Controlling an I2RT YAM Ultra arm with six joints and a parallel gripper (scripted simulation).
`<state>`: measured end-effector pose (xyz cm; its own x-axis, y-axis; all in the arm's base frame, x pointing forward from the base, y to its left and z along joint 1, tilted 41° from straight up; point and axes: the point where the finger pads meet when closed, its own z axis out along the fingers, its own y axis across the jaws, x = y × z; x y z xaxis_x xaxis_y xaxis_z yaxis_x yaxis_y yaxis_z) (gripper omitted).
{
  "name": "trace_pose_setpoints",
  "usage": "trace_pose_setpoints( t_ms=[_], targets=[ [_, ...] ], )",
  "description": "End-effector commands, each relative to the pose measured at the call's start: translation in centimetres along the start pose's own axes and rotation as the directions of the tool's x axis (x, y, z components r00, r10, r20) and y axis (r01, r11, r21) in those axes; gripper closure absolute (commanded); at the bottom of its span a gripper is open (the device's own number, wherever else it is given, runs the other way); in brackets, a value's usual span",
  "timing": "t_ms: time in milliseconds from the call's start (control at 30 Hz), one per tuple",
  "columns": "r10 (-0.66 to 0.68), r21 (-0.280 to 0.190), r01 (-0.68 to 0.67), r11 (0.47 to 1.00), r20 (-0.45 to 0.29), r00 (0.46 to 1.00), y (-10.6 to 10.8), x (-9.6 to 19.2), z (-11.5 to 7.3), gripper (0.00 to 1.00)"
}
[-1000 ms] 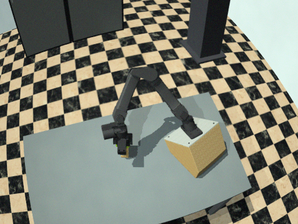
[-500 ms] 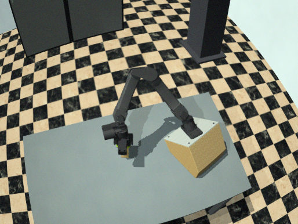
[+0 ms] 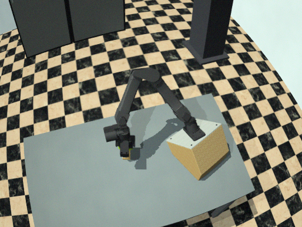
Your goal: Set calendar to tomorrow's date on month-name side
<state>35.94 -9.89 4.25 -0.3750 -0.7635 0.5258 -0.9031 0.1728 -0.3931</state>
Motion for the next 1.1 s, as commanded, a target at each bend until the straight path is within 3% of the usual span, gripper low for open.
trace_pose_setpoints(
  t_ms=[0,1067],
  targets=[
    [0.006,0.034,-0.007,0.999,0.025,1.0,-0.9,-0.12,-1.12,0.74],
    [0.014,0.041,-0.015,0.999,0.027,1.0,-1.57,0.06,-1.44,0.74]
  ],
)
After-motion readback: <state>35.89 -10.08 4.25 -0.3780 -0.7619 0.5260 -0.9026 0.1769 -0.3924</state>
